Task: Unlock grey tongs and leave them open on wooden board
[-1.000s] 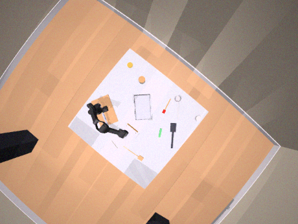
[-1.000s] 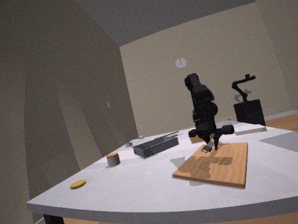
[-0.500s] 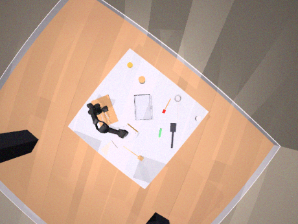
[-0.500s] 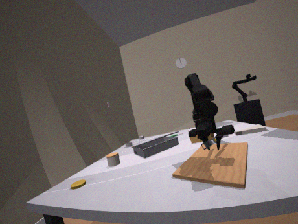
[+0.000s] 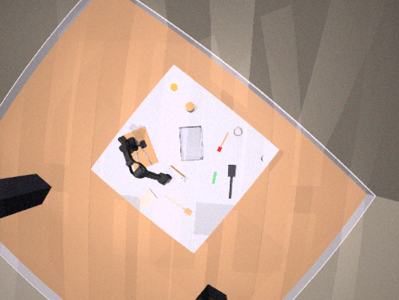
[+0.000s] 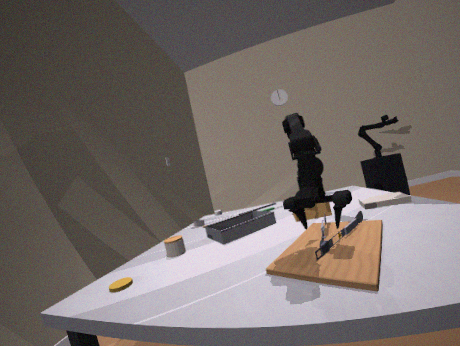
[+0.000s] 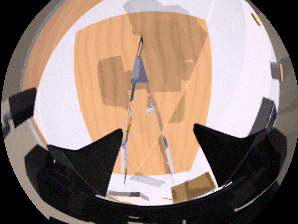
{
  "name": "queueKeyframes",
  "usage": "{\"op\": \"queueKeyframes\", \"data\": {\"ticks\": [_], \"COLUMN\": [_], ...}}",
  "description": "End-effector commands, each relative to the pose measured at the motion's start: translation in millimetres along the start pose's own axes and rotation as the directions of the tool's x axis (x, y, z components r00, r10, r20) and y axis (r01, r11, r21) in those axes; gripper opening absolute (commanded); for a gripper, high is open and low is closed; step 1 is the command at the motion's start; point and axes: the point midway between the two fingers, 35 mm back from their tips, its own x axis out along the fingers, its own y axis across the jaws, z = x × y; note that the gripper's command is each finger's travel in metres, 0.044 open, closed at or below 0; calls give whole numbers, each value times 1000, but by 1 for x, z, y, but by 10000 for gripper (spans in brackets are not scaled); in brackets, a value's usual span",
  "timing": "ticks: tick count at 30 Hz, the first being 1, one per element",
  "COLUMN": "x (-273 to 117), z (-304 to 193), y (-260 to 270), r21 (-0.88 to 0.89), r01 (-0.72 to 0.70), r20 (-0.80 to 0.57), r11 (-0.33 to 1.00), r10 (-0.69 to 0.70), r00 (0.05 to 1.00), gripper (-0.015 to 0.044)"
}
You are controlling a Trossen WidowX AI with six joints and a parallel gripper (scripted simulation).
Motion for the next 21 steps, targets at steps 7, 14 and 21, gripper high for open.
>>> {"op": "queueKeyframes", "data": {"ticks": [7, 14, 21], "x": [-69, -73, -121], "z": [-5, -6, -9], "y": [-127, -129, -132], "r21": [20, 21, 38], "r01": [1, 1, 8], "r20": [9, 9, 17], "r11": [1000, 1000, 999], "r10": [-1, -1, -9], "r00": [1000, 1000, 1000], "gripper": [440, 440, 440]}}
